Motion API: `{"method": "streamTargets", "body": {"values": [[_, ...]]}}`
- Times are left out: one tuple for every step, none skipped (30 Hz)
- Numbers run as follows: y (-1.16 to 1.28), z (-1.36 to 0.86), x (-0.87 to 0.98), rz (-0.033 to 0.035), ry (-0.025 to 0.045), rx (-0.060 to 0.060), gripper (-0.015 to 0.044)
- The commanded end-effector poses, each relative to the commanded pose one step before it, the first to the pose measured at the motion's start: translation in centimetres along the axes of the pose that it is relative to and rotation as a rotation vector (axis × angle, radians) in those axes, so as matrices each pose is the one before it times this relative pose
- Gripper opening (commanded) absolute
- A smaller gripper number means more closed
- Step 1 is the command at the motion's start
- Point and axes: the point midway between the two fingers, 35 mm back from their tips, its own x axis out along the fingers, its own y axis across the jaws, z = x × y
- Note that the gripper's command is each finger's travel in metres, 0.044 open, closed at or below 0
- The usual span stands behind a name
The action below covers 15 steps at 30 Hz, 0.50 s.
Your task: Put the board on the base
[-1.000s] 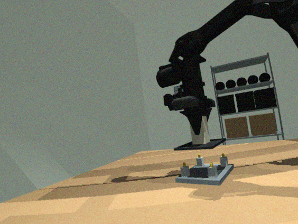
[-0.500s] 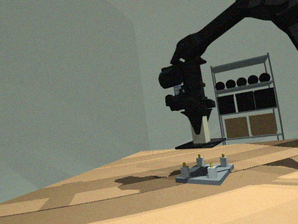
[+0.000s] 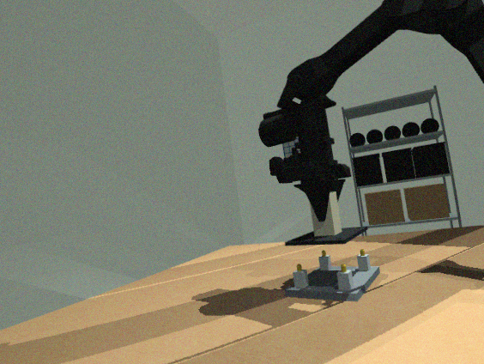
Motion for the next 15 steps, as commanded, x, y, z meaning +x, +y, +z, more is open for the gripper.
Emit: {"method": "streamTargets", "body": {"values": [[-0.245, -0.046, 0.581, -0.00024, 0.00258, -0.0047, 0.0000], [-0.030, -0.007, 0.105, -0.00003, 0.00000, -0.0005, 0.0000], [-0.017, -0.005, 0.105, -0.00002, 0.00000, -0.0005, 0.0000], [-0.007, -0.003, 0.107, -0.00001, 0.00000, -0.0005, 0.0000], [0.003, -0.002, 0.108, 0.00000, 0.00000, -0.0005, 0.0000], [0.010, 0.000, 0.109, 0.00000, 0.00000, -0.0004, 0.0000], [0.014, 0.000, 0.109, 0.00001, 0.00000, -0.0004, 0.0000], [0.016, 0.000, 0.108, 0.00001, 0.00000, -0.0002, 0.0000], [0.016, 0.000, 0.107, 0.00001, 0.00000, -0.0001, 0.0000], [0.015, -0.001, 0.106, 0.00001, 0.00000, 0.0000, 0.0000], [0.015, -0.001, 0.106, 0.00001, 0.00000, 0.0000, 0.0000], [0.014, -0.001, 0.106, 0.00001, 0.00000, 0.0000, 0.0000], [0.013, -0.001, 0.107, 0.00001, 0.00000, 0.0001, 0.0000], [0.011, -0.001, 0.107, 0.00000, 0.00000, 0.0001, 0.0000], [0.010, 0.000, 0.107, 0.00000, 0.00000, 0.0001, 0.0000]]}}
